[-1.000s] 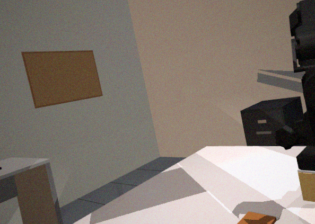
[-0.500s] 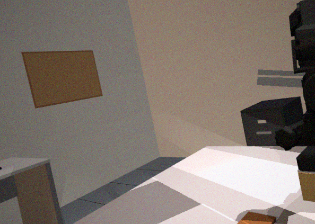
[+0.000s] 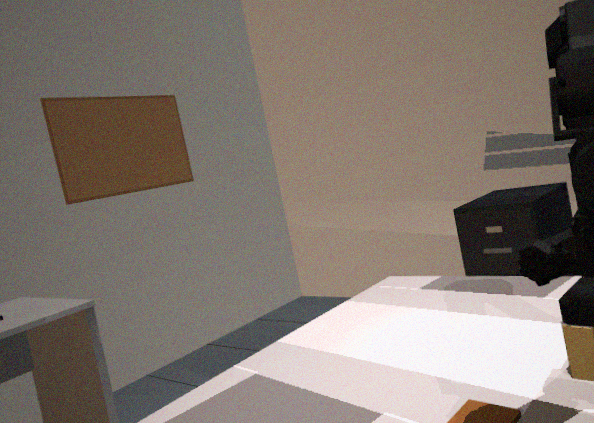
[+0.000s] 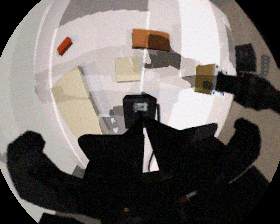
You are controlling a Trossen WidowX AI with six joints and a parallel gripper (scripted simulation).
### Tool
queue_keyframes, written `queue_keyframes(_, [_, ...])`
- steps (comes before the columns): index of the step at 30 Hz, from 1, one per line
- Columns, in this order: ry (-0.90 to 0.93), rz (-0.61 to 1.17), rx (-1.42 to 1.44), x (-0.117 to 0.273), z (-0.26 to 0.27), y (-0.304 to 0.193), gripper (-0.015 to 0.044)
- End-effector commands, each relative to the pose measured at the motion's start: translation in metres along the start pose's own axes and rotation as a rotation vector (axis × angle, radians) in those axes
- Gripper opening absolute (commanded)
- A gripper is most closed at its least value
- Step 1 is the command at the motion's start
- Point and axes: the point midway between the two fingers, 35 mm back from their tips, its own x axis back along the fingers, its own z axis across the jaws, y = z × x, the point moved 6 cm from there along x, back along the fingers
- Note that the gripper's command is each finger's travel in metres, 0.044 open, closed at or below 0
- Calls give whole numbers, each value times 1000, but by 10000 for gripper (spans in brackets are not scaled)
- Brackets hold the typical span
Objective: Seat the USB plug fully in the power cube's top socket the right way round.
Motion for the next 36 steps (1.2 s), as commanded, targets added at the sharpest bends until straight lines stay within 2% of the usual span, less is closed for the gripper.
queue_keyframes(1, [-2,-1,0,-1,0,0,0])
queue_keyframes(36, [-2,-1,-1,-6,-1,1,0])
